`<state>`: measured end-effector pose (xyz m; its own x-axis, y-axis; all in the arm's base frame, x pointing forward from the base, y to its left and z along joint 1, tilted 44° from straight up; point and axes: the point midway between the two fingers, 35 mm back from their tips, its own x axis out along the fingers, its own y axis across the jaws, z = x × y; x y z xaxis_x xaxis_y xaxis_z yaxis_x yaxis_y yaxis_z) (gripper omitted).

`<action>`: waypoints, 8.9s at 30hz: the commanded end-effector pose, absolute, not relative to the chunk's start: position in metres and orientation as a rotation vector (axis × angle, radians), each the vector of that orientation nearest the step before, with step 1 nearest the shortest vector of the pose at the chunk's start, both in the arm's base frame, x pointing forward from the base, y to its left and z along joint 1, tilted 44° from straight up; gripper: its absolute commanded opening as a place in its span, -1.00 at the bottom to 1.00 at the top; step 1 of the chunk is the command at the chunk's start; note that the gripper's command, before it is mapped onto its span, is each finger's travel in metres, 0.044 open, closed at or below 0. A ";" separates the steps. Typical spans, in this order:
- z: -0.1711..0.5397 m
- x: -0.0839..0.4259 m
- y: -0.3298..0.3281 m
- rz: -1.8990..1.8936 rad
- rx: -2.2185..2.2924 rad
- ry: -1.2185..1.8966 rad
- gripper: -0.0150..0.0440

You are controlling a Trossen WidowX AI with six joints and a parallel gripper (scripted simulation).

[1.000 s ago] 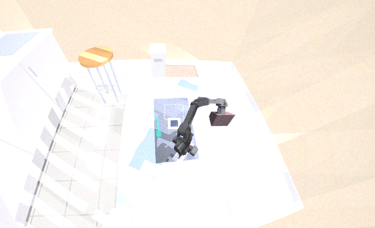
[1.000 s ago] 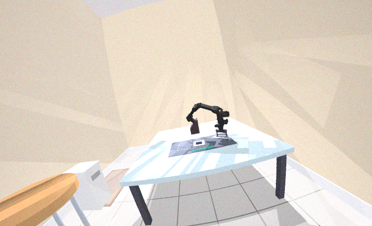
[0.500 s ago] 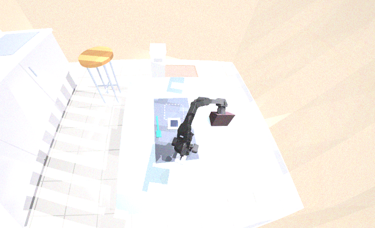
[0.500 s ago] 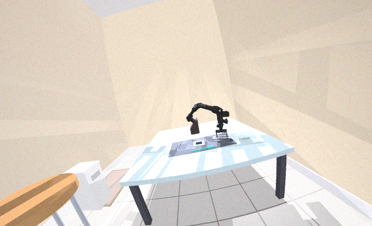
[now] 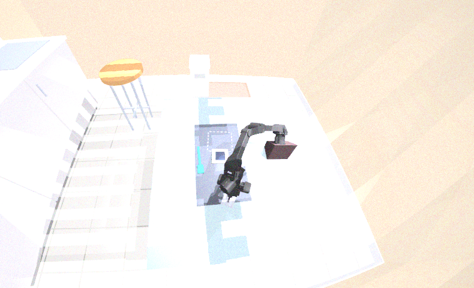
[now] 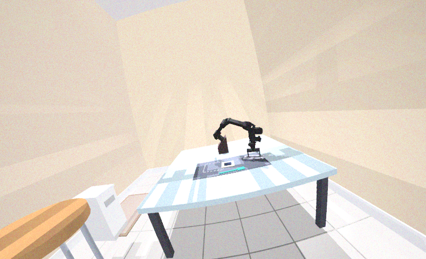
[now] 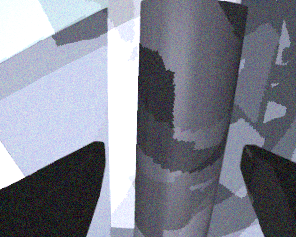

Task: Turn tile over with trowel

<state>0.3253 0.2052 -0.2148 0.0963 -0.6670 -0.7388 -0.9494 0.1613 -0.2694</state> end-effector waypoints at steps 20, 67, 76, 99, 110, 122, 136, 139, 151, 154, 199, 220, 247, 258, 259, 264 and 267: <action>-0.182 0.317 0.233 0.471 -1.599 1.647 0.42; -0.180 0.318 0.231 -0.730 -0.366 1.297 0.42; -0.180 0.318 0.231 -0.917 -0.113 1.160 0.42; -0.180 0.318 0.230 -1.315 0.535 0.723 0.42; -0.179 0.319 0.229 -1.462 0.840 0.471 0.42; -0.181 0.319 0.227 -1.502 0.935 0.384 0.42; -0.198 0.322 0.212 -1.502 0.935 0.383 0.42; -0.201 0.323 0.209 -1.502 0.935 0.383 0.42; -0.212 0.324 0.199 -1.502 0.934 0.382 0.42; -0.212 0.324 0.199 -1.502 0.934 0.382 0.16; -0.212 0.324 0.199 -1.284 0.473 0.766 -0.05; -0.212 0.324 0.199 -1.182 0.294 0.897 0.42; -0.178 0.317 0.229 -1.166 0.266 0.918 0.42; -0.176 0.315 0.239 -1.095 0.213 0.957 0.53; -0.177 0.315 0.239 -1.082 0.203 0.966 0.53; -0.181 0.316 0.240 -1.016 0.151 1.006 0.53; -0.184 0.317 0.241 -0.975 0.119 1.028 0.53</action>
